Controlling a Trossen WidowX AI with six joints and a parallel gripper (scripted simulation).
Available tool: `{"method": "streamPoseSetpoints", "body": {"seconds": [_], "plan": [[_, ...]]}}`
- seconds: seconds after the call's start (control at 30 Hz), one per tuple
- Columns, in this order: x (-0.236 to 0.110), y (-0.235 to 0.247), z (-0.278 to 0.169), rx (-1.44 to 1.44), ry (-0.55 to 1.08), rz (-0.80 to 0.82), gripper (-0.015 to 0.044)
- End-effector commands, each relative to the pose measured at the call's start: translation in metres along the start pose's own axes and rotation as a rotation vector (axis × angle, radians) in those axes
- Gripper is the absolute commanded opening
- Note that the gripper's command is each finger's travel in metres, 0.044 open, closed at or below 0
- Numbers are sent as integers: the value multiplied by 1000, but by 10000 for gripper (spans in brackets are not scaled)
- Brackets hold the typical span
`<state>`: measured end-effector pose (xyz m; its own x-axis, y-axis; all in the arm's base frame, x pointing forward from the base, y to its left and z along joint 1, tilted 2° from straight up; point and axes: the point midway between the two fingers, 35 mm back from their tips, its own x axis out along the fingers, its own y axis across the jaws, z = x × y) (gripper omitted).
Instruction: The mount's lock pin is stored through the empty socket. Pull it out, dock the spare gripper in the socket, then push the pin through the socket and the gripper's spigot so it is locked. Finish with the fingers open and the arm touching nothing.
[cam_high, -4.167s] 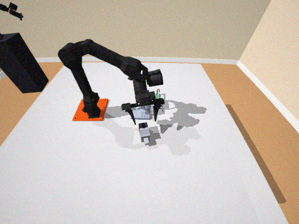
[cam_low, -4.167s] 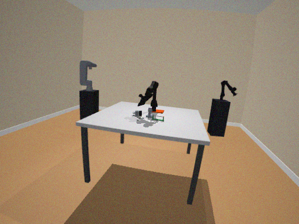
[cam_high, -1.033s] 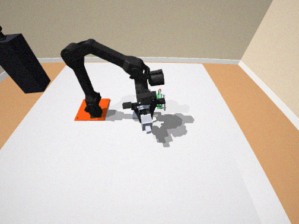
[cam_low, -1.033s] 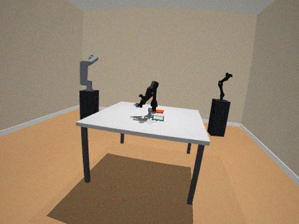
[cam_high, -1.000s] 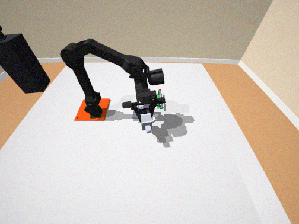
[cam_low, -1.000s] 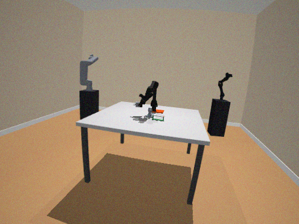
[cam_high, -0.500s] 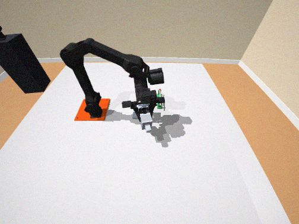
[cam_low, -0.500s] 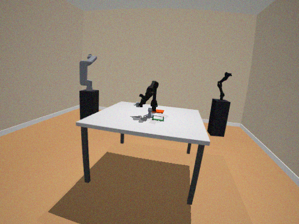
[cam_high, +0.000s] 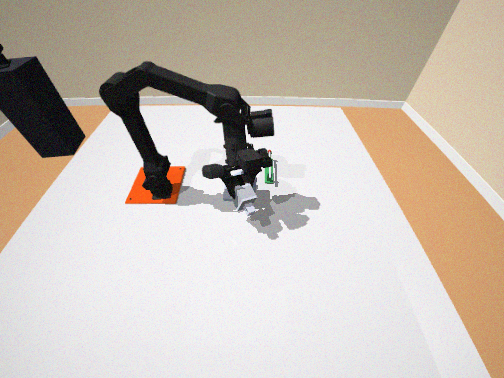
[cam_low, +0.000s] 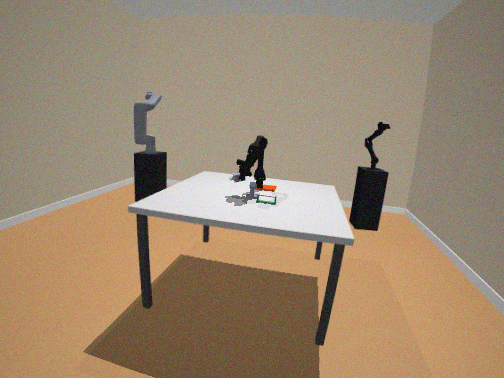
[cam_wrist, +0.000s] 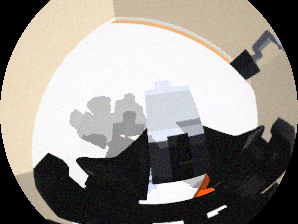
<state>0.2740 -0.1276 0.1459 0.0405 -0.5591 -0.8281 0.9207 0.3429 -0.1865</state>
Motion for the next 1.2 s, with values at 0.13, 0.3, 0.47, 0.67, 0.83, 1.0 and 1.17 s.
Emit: {"method": "streamPoseSetpoints", "body": {"seconds": [0.13, 0.3, 0.47, 0.67, 0.83, 1.0, 1.17], "plan": [[-17, 1, -8, -159, 71, 54, 0], [-25, 1, -16, -259, 122, 84, 0], [-34, 0, -24, -358, 171, 118, 0], [-45, -2, -34, -475, 228, 163, 0], [-55, -3, -42, -571, 273, 205, 0], [-65, -6, -50, -665, 316, 250, 0], [-76, -9, -58, -757, 358, 299, 0]]}}
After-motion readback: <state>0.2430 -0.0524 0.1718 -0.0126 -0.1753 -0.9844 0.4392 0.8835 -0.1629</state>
